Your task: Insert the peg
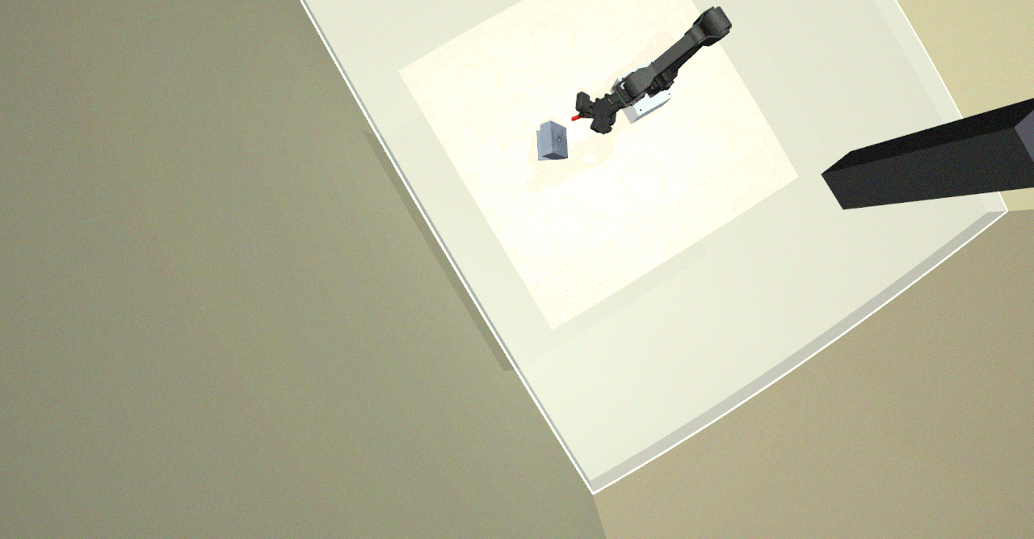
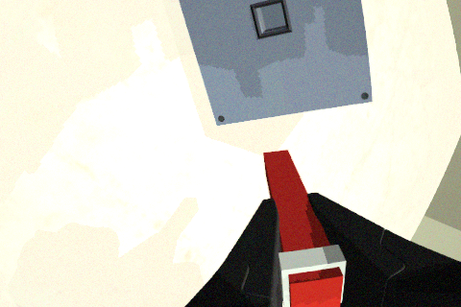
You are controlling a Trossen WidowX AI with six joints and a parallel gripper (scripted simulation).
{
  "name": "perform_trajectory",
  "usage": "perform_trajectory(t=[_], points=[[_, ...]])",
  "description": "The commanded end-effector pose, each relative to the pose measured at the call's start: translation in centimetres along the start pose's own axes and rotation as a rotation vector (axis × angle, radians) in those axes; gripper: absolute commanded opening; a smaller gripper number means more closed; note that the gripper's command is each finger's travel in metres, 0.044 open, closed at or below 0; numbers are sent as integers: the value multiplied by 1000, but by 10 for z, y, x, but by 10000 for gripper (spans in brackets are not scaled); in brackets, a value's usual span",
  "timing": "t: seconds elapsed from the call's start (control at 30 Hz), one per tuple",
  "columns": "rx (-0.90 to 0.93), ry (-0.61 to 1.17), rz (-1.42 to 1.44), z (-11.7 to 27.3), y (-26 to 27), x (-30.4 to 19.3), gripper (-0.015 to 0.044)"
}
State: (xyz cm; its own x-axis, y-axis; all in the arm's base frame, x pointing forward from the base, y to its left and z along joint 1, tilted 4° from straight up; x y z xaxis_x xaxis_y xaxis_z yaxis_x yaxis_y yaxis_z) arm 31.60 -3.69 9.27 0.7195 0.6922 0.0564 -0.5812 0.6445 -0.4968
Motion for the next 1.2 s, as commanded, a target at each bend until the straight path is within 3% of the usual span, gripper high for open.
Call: perform_trajectory(t=[0.0, 1.17], points=[[-14, -3, 4, 1, 3, 2, 0], [-152, -103, 77, 19, 25, 32, 0]])
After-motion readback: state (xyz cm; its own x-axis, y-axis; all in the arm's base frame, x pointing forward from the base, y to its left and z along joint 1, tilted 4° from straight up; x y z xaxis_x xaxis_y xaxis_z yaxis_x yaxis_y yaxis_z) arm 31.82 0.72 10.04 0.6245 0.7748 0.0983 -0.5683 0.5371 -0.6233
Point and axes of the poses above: the point midway between the two fingers, 35 mm back from their tips, its own z axis back along the fingers, its own y axis across the jaws, x = y × z, the point moved 3 cm from there along z, back along the fingers, and after that the axes turned 6 degrees about -z, right-handed, at the moved point
